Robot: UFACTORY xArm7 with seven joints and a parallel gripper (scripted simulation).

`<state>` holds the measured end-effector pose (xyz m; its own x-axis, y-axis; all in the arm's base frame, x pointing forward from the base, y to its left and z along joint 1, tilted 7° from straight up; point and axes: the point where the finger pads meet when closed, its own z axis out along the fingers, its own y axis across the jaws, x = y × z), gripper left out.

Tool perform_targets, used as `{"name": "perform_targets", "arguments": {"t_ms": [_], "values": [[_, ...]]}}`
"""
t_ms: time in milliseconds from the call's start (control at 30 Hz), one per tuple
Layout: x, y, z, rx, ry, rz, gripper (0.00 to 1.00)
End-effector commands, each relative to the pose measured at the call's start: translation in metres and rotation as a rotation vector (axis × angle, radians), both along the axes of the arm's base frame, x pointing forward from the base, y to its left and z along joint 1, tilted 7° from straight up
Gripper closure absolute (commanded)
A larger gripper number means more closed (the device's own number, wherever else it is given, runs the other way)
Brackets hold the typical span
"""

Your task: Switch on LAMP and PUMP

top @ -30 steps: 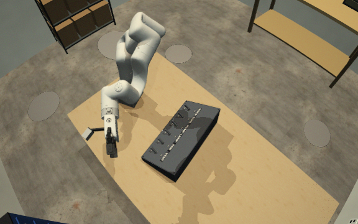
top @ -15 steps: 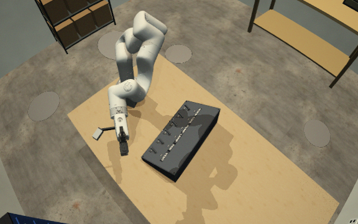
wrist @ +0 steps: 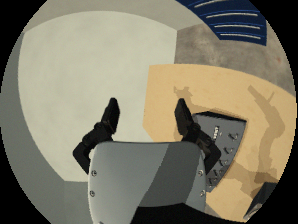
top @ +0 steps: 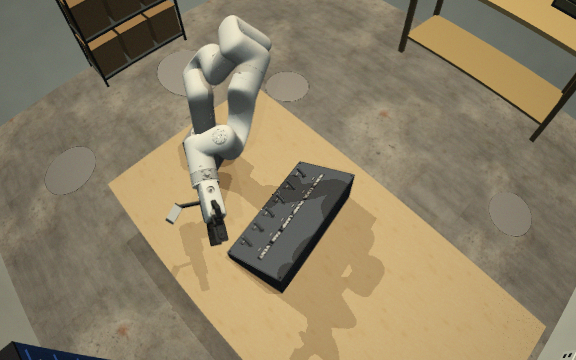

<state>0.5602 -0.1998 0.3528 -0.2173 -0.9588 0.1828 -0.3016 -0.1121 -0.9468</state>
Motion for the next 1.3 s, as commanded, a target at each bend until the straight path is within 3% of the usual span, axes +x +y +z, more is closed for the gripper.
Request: {"name": "perform_targets", "arguments": {"t_ms": [0,400,433,833,867,1233,1267], "values": [[0.003,0.044,-0.014,-0.049,0.055,0.083,0.0],[0.003,0.044,-0.014,-0.049,0.055,0.083,0.0],[0.001,0.087,-0.031,-0.108,0.113,0.171,0.0],[0.001,0.087,-0.031,-0.108,0.113,0.171,0.0],[-0.005,0.129,-0.047,-0.171,0.168,0.26,0.0],[-0.005,0.129,-0.047,-0.171,0.168,0.26,0.0],[-0.014,0.168,-0.062,-0.236,0.217,0.348,0.0]]}}
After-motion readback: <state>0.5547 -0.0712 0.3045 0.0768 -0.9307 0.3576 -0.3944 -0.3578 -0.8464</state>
